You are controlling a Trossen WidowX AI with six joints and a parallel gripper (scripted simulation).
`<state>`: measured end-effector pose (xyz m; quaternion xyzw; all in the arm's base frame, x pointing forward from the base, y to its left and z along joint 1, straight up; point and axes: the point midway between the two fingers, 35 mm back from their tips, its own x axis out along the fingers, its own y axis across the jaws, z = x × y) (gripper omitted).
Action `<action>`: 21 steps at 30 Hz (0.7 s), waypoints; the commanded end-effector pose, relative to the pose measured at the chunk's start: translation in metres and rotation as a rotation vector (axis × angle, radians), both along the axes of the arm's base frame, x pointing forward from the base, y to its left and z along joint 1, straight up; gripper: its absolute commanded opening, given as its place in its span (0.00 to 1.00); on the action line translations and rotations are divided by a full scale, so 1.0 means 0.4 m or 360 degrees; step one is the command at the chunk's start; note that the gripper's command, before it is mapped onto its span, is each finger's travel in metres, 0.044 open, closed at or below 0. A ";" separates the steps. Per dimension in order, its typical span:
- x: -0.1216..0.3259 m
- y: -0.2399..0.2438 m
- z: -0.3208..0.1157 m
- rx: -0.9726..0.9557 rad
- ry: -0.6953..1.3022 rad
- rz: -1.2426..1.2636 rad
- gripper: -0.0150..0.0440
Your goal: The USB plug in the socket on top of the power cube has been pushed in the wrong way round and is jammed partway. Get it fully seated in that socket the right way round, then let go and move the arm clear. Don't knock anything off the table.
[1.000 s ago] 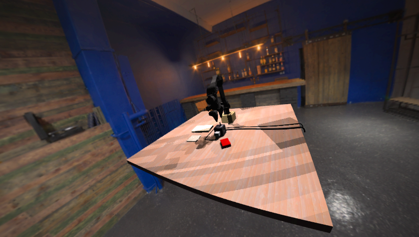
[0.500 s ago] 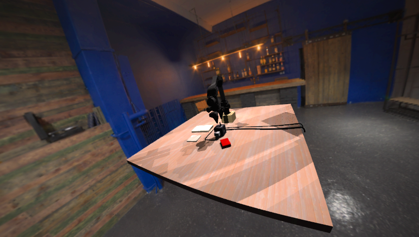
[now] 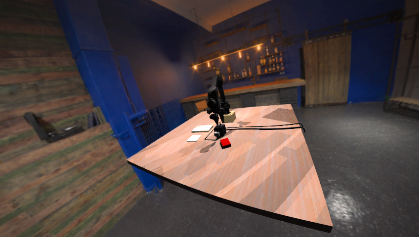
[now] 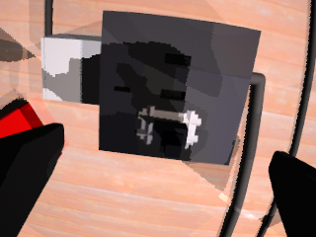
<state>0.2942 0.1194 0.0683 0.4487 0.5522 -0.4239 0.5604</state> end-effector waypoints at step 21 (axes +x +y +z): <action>-0.001 0.000 -0.003 -0.0001 0.0002 0.0000 0.25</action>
